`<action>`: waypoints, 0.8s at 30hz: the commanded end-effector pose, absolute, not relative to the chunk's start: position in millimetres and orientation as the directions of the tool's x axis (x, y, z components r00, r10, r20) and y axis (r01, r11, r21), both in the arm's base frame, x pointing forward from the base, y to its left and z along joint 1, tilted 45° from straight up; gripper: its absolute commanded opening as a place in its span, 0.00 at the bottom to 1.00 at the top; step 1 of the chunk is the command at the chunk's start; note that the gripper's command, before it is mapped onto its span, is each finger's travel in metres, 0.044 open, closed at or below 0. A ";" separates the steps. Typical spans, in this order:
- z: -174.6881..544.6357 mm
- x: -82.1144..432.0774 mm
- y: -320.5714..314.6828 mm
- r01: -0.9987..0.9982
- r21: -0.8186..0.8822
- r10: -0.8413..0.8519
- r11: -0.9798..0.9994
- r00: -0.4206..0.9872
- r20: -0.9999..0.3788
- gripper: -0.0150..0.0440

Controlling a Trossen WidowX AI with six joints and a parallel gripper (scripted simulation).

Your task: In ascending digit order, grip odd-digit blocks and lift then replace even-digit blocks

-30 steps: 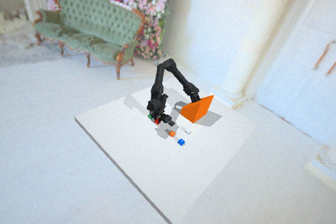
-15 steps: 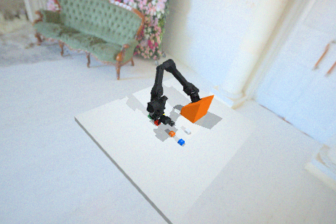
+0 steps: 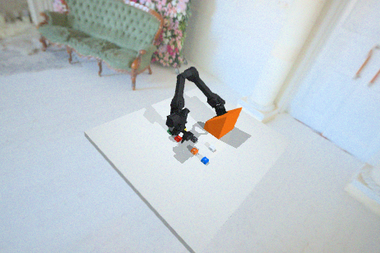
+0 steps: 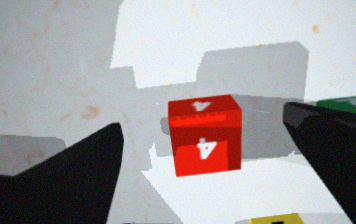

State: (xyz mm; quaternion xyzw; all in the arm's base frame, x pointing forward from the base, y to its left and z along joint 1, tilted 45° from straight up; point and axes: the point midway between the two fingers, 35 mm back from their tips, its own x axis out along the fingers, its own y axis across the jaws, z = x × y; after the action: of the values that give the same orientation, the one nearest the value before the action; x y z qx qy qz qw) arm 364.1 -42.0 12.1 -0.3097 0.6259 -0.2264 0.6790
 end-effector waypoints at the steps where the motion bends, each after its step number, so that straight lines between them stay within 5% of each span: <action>1: 19.8 363.3 -34.2 -0.084 -0.705 -0.696 0.704 0.114 -0.709 0.93; 6: 37.4 360.1 -17.0 -0.084 -0.705 -0.696 0.705 0.114 -0.709 0.93; 17: 94.3 351.0 39.6 -0.085 -0.702 -0.693 0.707 0.113 -0.712 0.46; 24: 96.1 350.6 37.7 -0.085 -0.702 -0.693 0.707 0.113 -0.712 0.46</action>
State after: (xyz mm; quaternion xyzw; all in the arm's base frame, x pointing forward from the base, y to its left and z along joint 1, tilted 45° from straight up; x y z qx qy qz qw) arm 351.2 39.1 94.1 -0.3127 0.6265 -0.2234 0.6781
